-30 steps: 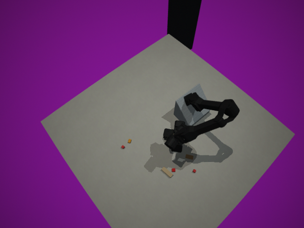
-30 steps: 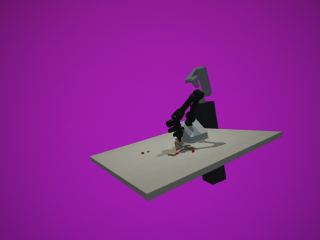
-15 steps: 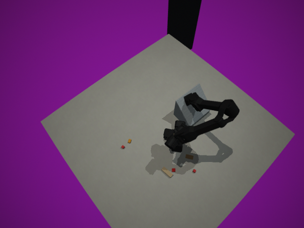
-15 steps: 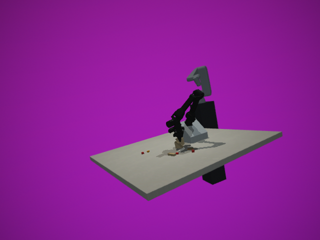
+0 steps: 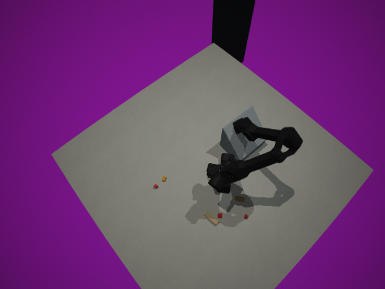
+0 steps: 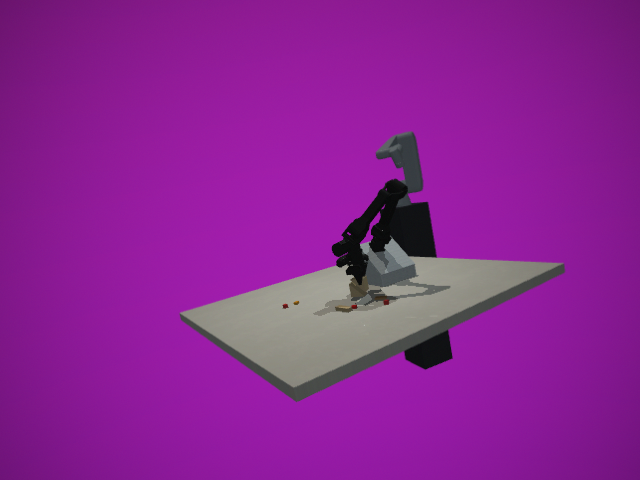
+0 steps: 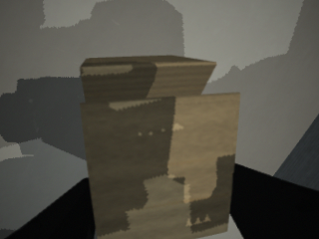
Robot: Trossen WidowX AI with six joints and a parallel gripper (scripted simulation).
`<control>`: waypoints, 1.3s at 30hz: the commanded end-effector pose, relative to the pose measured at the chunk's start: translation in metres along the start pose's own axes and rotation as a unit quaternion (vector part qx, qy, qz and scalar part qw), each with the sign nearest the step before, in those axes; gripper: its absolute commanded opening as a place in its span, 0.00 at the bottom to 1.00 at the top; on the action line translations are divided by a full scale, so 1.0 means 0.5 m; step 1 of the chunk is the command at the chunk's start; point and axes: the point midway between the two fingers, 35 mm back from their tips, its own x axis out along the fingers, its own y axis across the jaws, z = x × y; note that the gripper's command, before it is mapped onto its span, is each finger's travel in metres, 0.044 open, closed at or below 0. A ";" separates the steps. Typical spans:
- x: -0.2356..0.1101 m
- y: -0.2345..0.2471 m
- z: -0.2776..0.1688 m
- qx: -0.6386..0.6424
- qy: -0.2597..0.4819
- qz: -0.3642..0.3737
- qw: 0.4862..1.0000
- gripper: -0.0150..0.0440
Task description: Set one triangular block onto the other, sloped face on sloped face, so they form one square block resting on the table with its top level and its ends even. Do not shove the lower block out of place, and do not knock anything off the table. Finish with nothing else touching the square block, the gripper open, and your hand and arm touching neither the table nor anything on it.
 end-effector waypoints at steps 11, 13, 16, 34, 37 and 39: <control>0.017 0.002 0.006 0.002 0.002 0.001 1.000 0.25; 0.019 0.003 0.007 0.002 0.002 0.001 1.000 0.25; 0.023 0.003 0.009 0.002 0.002 0.001 1.000 0.25; 0.033 0.005 0.012 0.002 0.002 0.001 1.000 0.25; 0.033 0.004 0.012 0.002 0.001 0.000 1.000 0.25; 0.034 0.003 0.013 0.003 0.001 0.000 1.000 0.25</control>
